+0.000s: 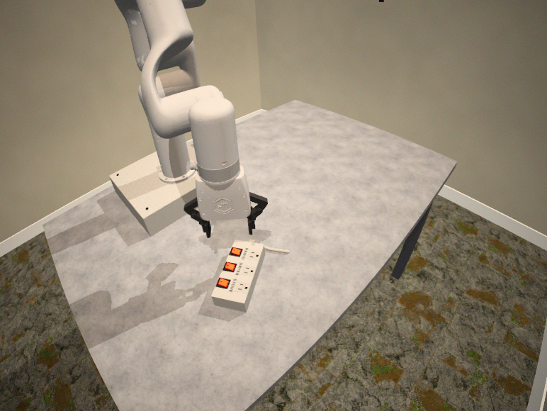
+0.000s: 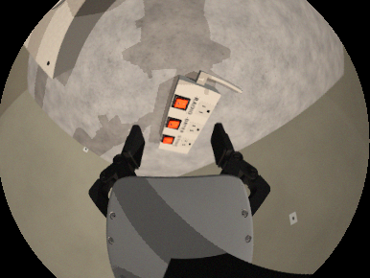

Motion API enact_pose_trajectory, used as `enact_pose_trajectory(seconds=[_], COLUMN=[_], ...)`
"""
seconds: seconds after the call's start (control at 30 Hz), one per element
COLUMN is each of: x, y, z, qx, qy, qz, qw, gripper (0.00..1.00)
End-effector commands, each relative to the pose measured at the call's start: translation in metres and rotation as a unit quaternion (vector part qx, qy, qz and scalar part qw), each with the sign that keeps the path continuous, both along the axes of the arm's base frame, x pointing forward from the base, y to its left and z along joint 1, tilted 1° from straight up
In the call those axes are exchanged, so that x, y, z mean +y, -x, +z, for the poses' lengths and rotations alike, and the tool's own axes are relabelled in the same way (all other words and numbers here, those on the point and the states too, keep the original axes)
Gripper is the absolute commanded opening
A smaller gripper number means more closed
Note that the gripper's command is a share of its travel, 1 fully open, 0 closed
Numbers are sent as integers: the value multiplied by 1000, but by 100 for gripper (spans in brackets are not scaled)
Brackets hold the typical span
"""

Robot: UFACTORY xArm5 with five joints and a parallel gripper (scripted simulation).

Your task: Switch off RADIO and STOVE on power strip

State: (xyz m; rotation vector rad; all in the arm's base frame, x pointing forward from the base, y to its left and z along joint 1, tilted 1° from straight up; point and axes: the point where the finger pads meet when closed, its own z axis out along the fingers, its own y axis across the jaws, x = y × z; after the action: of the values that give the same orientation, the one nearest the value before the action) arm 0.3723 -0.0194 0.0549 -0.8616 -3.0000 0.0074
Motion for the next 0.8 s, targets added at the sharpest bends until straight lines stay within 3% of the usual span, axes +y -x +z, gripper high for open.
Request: enact_pose_trajectory(seconds=[0.0,0.03,0.07,0.1,0.77], x=[-1,-2,-2,-2,-2], y=[6,6,6,6,6], z=[-6,-6,-6,-6,-6], qx=[-12,-17,-17,-17,-17], qy=[1,2,2,2,2], qz=[-90,-160,-161,-161,-161], qw=[996,987,987,987,987], gripper=[100,100,100,0,0])
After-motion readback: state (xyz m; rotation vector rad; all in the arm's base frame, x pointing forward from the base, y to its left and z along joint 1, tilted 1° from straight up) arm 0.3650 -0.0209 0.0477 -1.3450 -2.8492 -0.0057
